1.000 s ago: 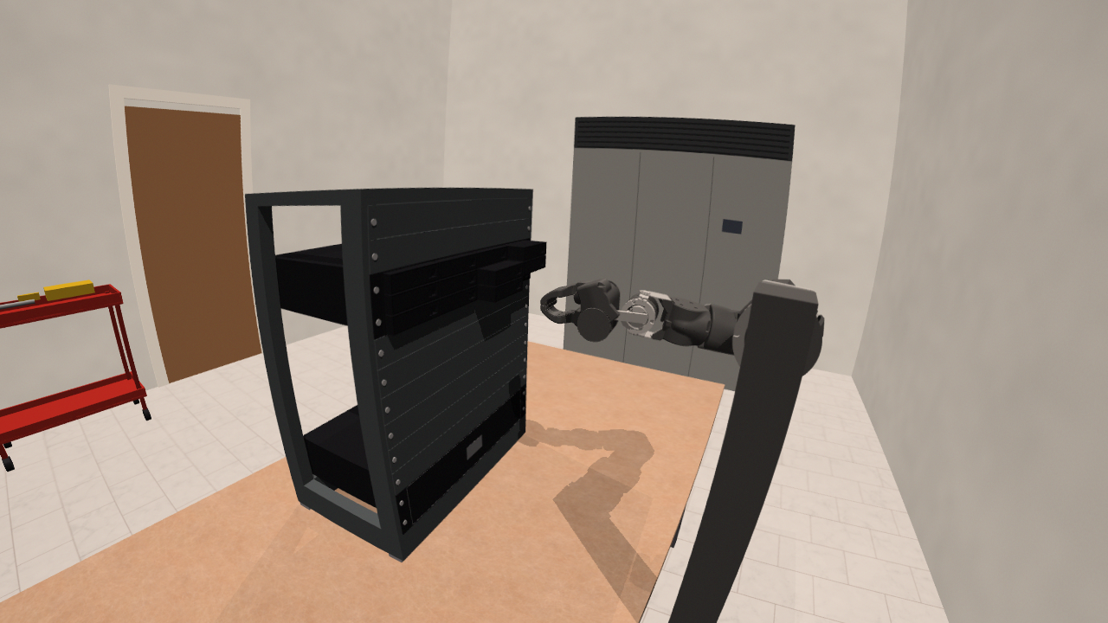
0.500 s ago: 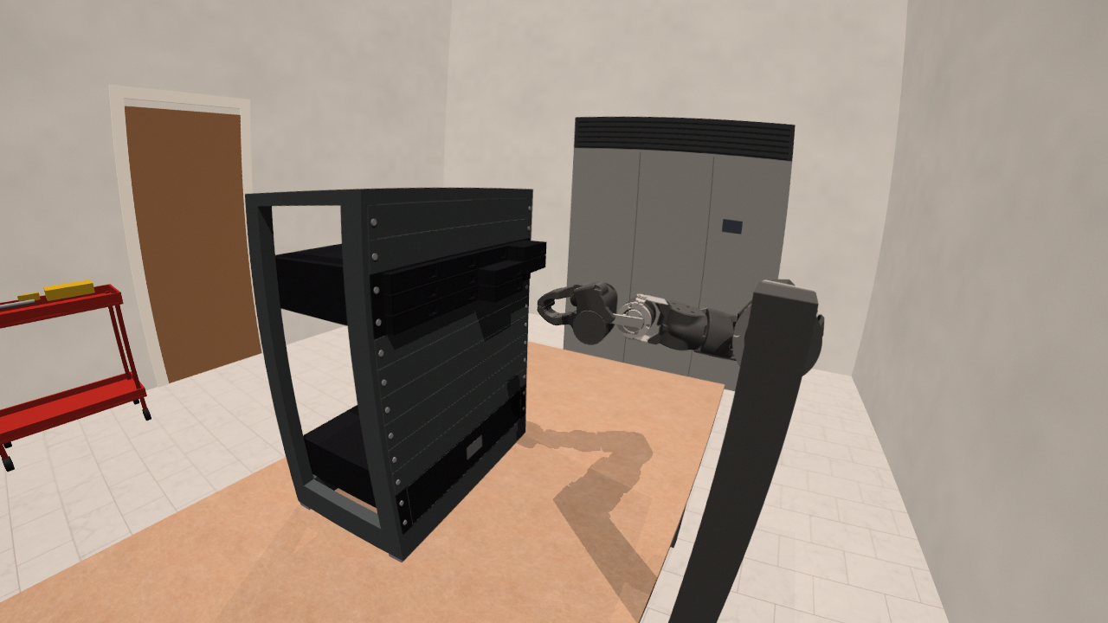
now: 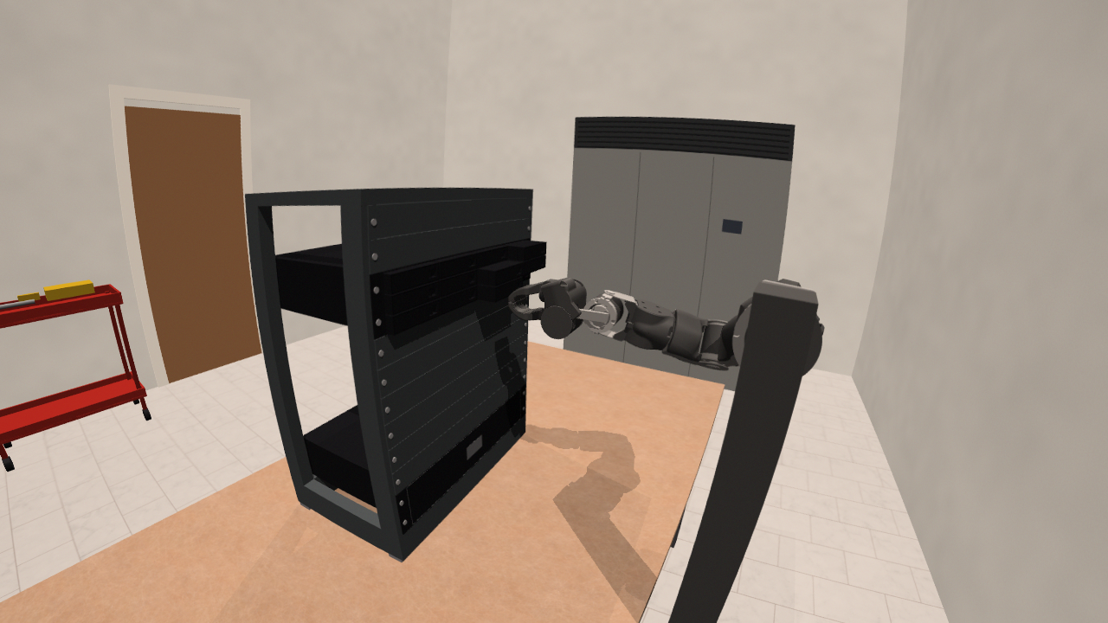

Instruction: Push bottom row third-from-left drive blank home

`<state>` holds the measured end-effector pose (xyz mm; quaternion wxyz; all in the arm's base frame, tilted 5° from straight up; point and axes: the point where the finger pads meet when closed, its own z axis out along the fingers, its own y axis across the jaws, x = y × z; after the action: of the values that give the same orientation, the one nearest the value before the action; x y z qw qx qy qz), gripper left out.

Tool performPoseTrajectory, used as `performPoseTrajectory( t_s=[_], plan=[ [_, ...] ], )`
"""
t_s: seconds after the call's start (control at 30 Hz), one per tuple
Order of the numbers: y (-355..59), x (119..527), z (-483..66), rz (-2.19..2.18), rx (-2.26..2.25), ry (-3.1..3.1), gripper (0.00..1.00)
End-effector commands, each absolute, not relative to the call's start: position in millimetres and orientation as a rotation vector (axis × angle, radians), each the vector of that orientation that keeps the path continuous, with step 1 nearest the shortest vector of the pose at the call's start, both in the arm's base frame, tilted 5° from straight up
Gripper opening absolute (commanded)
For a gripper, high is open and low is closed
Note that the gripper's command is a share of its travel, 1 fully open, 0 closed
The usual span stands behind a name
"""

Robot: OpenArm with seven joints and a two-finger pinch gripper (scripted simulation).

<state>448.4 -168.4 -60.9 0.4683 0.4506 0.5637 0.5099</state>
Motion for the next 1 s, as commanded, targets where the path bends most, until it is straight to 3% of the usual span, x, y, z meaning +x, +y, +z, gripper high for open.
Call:
performPoseTrajectory(
  t_s=[0.0,0.97],
  plan=[
    [-166.6,449.3,-59.7,1.251,1.093,1.393,0.00],
    [-164.4,459.4,-60.1,1.251,1.092,1.393,0.00]
  ],
)
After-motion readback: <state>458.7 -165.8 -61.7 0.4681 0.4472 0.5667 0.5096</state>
